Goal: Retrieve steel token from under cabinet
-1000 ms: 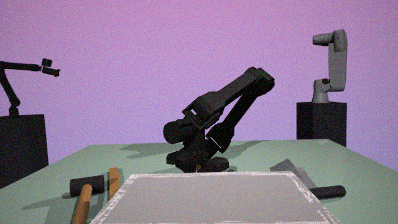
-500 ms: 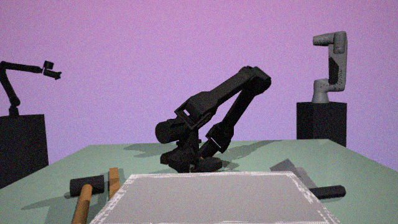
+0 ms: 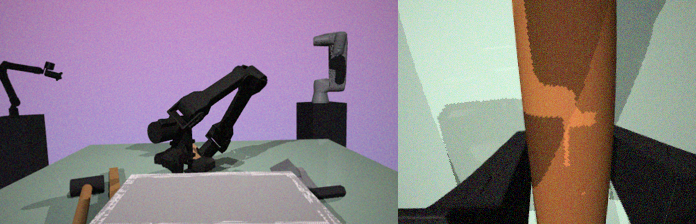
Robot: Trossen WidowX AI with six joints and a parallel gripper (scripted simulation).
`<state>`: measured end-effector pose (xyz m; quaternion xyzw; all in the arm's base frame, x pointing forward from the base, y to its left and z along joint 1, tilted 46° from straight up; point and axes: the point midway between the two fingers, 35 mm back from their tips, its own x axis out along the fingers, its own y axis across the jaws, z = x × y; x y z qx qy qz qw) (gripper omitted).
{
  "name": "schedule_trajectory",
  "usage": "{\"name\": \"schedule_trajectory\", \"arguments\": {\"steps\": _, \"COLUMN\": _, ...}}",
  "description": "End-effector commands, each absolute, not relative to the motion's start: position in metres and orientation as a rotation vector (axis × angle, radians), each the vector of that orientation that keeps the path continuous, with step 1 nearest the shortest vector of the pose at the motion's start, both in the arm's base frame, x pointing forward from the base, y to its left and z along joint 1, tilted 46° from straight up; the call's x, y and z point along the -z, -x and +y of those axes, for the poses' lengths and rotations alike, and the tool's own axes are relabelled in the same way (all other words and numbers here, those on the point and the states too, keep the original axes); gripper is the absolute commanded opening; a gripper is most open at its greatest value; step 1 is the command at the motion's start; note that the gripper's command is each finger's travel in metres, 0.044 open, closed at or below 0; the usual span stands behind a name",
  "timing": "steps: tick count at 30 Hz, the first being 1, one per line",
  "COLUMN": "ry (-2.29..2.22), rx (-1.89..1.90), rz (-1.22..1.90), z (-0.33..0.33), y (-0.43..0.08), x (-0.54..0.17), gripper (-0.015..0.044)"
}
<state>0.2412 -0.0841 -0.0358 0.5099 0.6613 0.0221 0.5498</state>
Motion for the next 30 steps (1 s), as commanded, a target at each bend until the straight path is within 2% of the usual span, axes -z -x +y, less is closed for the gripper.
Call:
{"name": "schedule_trajectory", "arguments": {"steps": 1, "ry": -1.208, "rx": -0.048, "rz": 1.564, "z": -0.089, "y": -0.24, "x": 0.04, "gripper": 0.0}}
{"name": "schedule_trajectory", "arguments": {"steps": 30, "ry": -1.206, "rx": -0.047, "rz": 1.564, "z": -0.113, "y": -0.23, "x": 0.065, "gripper": 0.0}}
